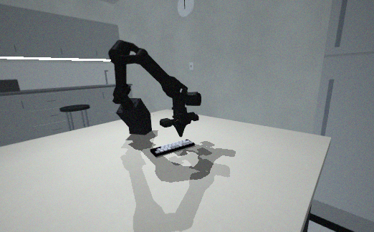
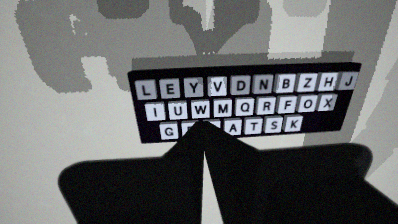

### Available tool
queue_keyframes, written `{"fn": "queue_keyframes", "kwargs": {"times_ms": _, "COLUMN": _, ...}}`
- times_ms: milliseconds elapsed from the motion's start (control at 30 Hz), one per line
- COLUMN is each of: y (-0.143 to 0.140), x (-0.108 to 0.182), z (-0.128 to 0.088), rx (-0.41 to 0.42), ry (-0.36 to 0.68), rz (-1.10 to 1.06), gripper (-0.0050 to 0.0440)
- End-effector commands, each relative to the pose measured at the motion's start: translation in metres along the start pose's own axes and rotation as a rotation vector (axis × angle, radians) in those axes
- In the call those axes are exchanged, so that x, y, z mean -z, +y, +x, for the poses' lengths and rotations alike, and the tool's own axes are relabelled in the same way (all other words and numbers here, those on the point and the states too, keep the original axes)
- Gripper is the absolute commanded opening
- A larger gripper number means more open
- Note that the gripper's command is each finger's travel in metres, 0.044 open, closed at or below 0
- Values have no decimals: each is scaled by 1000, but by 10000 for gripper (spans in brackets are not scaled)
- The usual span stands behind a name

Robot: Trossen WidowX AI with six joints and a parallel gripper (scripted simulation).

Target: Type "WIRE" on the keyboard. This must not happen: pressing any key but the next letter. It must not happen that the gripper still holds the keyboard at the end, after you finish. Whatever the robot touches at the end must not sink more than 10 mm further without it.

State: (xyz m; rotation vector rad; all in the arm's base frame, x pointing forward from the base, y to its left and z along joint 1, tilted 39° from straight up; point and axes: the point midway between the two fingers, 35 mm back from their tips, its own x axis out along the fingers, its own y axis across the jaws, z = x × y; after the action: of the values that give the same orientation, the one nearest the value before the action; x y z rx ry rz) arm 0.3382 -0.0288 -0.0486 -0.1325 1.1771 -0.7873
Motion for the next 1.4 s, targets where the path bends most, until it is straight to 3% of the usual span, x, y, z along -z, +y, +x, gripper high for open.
{"fn": "queue_keyframes", "kwargs": {"times_ms": 0, "y": -1, "x": -1, "z": 12, "rx": 10, "ry": 7, "rz": -6, "gripper": 0}}
{"fn": "queue_keyframes", "kwargs": {"times_ms": 700, "y": -1, "x": -1, "z": 35, "rx": 10, "ry": 7, "rz": -6, "gripper": 0}}
{"fn": "queue_keyframes", "kwargs": {"times_ms": 1367, "y": -1, "x": -1, "z": 35, "rx": 10, "ry": 7, "rz": -6, "gripper": 0}}
